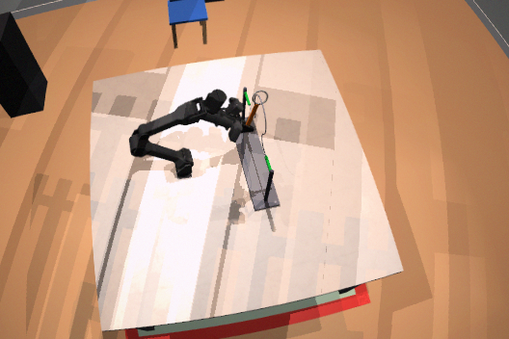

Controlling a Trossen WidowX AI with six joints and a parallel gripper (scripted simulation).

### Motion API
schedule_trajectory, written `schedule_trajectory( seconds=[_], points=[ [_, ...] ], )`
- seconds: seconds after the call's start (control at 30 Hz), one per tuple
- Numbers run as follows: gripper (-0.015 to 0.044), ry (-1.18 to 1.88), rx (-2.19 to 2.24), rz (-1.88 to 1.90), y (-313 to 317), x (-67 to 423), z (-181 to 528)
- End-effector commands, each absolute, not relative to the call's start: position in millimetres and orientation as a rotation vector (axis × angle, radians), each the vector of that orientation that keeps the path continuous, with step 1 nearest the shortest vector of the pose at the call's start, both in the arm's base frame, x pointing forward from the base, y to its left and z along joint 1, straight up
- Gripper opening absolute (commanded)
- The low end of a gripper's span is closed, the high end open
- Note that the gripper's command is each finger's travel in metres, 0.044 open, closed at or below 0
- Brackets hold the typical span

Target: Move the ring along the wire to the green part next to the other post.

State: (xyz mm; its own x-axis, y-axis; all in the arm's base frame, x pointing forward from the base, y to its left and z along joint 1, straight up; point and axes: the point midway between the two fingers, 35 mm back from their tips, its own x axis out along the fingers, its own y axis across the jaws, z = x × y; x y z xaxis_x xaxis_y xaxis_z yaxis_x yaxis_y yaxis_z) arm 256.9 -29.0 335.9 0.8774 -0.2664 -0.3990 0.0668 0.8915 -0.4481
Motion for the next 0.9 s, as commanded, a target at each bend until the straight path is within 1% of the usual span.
schedule_trajectory(
  seconds=[0.0,0.87],
  points=[
    [-0.0150,0.452,-0.489,-0.195,-30.7,255.3,339.8],
    [-0.0150,0.398,-0.827,-0.282,-42.3,255.7,347.9]
  ],
)
